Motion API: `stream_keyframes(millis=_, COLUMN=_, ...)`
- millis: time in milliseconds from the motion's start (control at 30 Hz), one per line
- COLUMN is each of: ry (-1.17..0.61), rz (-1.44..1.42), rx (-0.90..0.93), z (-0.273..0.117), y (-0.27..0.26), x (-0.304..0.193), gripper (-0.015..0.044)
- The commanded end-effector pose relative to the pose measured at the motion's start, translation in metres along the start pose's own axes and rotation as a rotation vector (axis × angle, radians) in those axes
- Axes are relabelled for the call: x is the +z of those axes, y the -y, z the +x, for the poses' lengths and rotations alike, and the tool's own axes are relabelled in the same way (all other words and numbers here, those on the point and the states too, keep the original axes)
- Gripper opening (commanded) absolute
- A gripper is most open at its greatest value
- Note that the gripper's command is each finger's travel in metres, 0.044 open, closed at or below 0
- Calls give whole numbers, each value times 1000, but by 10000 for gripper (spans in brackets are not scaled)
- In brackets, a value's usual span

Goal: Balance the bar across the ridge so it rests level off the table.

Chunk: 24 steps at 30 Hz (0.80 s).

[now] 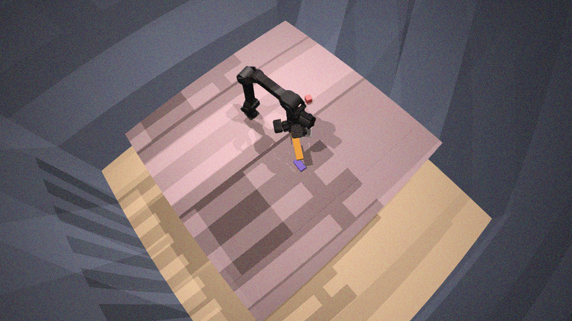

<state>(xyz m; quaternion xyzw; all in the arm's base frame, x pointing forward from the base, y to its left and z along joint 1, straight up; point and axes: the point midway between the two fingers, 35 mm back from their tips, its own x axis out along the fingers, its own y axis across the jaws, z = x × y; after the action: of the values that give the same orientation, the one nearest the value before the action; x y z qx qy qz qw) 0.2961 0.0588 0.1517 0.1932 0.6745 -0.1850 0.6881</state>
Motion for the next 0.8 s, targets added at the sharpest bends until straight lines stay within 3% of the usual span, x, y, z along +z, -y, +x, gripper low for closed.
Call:
stream_keyframes(millis=0, ry=4, rz=55, rx=4, z=-2, y=-15, x=-8, gripper=0)
stream_keyframes(millis=767, ry=-2, rz=315, rx=10, z=-2, y=-82, x=-60, gripper=0)
